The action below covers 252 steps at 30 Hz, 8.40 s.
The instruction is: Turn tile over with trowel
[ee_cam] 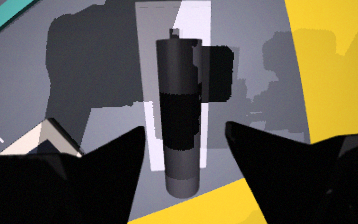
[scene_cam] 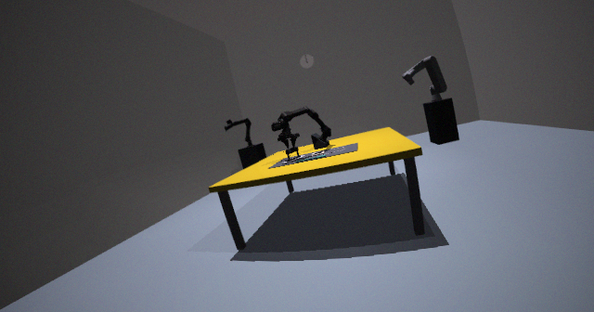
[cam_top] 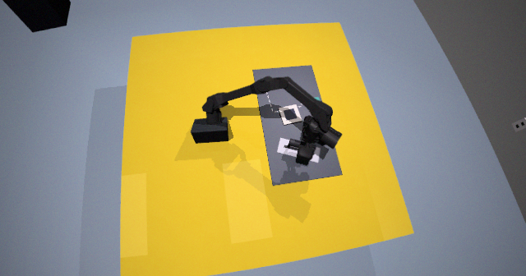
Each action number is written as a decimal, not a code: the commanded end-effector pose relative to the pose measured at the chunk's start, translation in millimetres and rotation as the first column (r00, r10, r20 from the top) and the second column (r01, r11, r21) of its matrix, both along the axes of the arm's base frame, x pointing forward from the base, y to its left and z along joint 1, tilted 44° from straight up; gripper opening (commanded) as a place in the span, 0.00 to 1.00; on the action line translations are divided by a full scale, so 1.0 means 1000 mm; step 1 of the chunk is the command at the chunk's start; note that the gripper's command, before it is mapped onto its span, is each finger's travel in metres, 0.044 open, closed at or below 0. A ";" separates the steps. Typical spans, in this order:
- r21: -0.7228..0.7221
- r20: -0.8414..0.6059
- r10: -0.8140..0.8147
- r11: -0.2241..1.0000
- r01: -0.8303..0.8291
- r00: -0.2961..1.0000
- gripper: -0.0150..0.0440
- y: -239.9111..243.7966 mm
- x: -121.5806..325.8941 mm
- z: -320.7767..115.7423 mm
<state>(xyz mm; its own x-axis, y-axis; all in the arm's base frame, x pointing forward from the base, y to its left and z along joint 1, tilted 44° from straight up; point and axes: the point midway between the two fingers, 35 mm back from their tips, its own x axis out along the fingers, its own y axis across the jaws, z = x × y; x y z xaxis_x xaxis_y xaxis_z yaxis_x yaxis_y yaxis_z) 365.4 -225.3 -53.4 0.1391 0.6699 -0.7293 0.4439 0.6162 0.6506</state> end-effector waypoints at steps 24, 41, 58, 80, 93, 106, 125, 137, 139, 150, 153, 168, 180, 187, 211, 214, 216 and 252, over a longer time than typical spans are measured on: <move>0.005 0.001 -0.007 1.000 0.007 1.000 0.48 0.018 0.003 -0.019; 0.005 0.001 -0.007 1.000 0.007 1.000 0.47 0.018 0.003 -0.019; -0.098 0.272 0.305 0.952 -0.289 0.913 0.47 0.018 0.003 -0.019; -0.373 0.539 0.682 0.719 -0.586 0.494 0.47 0.018 0.003 -0.019; -0.438 0.563 0.734 0.655 -0.616 0.379 0.61 0.018 0.003 -0.019; -0.438 0.563 0.734 0.655 -0.616 0.379 0.71 0.018 0.003 -0.019; -0.450 0.565 0.742 0.643 -0.620 0.360 0.71 -0.012 -0.004 0.014; -0.437 0.562 0.733 0.656 -0.615 0.383 0.71 -0.004 -0.002 0.003; -0.434 0.561 0.731 0.659 -0.614 0.389 0.71 -0.002 -0.001 0.001; -0.417 0.556 0.718 0.676 -0.607 0.418 0.71 0.010 0.000 -0.012; -0.412 0.554 0.715 0.681 -0.605 0.426 0.71 0.013 0.001 -0.016; -0.407 0.553 0.710 0.686 -0.603 0.436 0.47 0.017 0.001 -0.020; -0.407 0.553 0.710 0.686 -0.603 0.436 0.47 0.017 0.001 -0.020; -0.416 0.556 0.718 0.677 -0.607 0.419 0.47 0.017 0.001 -0.020; -0.635 0.570 0.821 0.446 -0.631 0.007 0.61 0.017 0.001 -0.020; -0.635 0.570 0.821 0.446 -0.631 0.007 0.71 0.017 0.001 -0.020; -0.635 0.570 0.821 0.446 -0.631 0.007 0.71 0.017 0.001 -0.020; -0.603 0.574 0.814 0.497 -0.623 0.094 0.76 -0.020 -0.008 0.017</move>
<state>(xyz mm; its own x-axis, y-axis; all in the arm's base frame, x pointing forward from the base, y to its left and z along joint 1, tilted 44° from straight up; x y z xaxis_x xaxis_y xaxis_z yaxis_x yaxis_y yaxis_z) 356.6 -241.7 -37.4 0.1516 0.6771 -0.7201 -0.8655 0.4428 0.2342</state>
